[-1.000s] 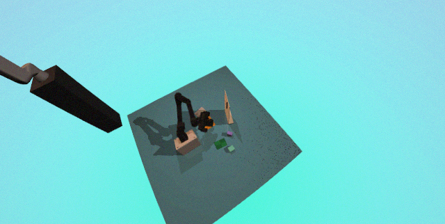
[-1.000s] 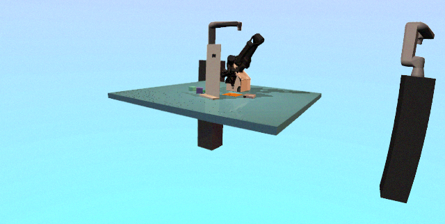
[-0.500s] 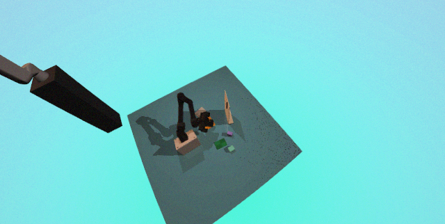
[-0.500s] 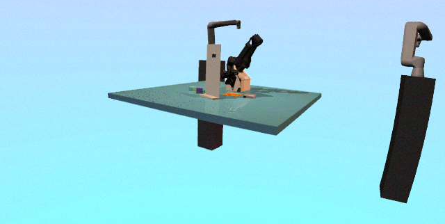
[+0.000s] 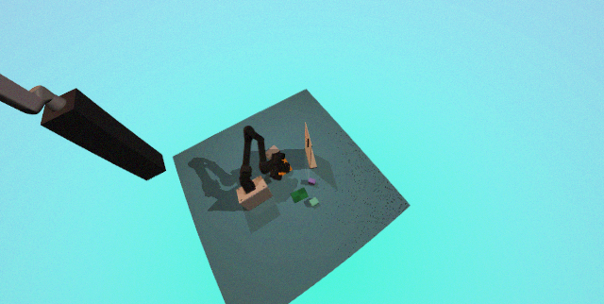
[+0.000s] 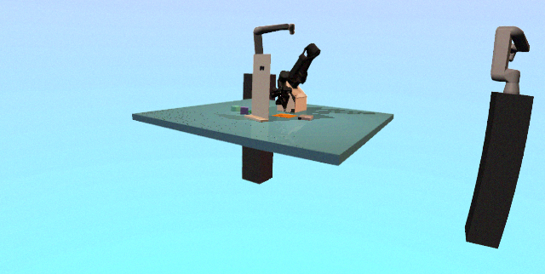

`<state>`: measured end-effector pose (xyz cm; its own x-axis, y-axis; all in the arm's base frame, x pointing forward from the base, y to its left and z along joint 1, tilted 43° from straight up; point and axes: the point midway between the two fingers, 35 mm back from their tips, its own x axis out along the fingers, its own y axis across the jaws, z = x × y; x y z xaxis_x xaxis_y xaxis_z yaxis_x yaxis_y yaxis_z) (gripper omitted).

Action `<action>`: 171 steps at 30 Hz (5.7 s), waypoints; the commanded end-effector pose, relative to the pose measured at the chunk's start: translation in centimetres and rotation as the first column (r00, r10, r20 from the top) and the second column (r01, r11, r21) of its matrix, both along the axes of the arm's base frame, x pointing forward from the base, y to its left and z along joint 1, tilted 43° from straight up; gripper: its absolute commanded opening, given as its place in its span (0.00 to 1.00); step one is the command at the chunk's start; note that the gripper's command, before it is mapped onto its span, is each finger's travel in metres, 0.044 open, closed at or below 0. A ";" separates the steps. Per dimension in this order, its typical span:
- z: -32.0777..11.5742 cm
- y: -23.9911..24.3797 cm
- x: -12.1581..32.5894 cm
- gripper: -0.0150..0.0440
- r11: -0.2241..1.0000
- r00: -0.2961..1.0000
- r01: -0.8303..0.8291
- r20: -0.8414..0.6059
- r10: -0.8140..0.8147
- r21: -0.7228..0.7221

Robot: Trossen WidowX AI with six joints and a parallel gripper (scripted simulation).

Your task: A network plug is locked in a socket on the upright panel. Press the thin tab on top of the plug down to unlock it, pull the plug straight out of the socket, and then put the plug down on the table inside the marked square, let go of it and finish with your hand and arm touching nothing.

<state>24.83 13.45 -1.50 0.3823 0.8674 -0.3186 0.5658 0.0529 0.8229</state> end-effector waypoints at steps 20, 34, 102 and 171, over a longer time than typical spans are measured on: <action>-1.1 1.0 -0.4 0.25 1.000 1.000 0.004 -0.013 -0.004 0.004; -1.6 1.6 -0.6 0.25 1.000 1.000 0.006 -0.012 -0.006 0.009; -1.1 -0.7 -1.3 0.52 1.000 1.000 0.002 -0.013 -0.002 -0.003; 0.7 -3.9 -0.6 0.52 1.000 1.000 -0.009 -0.023 0.008 -0.029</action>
<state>23.88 9.69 -1.23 0.3643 0.8594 -0.3588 0.5973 0.0800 0.7980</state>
